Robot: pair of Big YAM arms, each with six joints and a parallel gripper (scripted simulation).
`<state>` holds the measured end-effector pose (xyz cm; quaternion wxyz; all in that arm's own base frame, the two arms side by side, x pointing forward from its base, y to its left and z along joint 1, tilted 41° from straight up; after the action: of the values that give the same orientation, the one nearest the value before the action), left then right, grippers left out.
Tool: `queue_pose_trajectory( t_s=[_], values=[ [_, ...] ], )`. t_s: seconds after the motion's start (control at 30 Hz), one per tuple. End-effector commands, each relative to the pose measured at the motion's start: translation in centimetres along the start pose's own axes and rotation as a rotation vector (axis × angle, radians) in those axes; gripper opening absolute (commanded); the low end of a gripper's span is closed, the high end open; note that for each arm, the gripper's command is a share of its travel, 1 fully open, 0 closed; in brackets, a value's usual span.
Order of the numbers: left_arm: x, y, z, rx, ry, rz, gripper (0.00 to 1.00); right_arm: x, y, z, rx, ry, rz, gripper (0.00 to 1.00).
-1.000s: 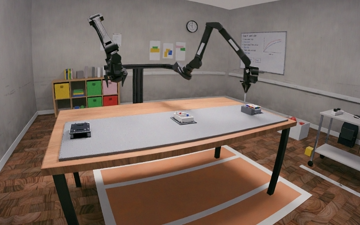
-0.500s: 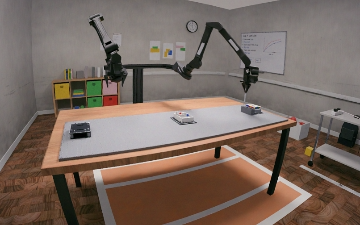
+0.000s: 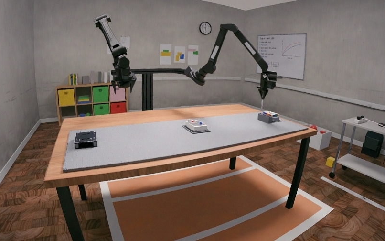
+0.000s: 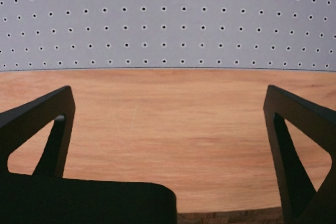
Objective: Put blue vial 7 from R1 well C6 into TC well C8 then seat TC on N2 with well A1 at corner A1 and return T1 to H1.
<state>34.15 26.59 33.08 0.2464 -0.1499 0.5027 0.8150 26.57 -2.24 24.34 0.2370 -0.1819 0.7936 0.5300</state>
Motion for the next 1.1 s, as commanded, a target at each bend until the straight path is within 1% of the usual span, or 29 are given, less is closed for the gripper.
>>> queue_pose_trajectory(
  t_s=[0.0,0.3,1.07],
  values=[
    [-1.2,-0.5,0.3,-0.006,-0.004,-0.017,0.07,-0.9,0.5,-0.2,-0.002,-0.014,-0.022,1.00],
    [-0.3,-1.4,-0.6,0.012,-0.003,0.000,0.07,-0.9,0.5,-0.2,-0.002,-0.014,-0.022,1.00],
    [-0.2,-1.9,-0.8,0.012,-0.003,0.000,0.07,-0.9,0.5,-0.2,-0.002,-0.014,-0.022,1.00]
  ],
)
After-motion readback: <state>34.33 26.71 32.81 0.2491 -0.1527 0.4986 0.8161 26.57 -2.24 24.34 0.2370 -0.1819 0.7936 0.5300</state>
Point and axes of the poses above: on each arm, the point where the finger pads meet when closed, its own y axis back along the fingers, its own z axis across the jaws, x = y × z, the point moved 8 cm from there along y, back along the fingers, and after that the axes turned 5 degrees about -y, right-handed, at the moved point
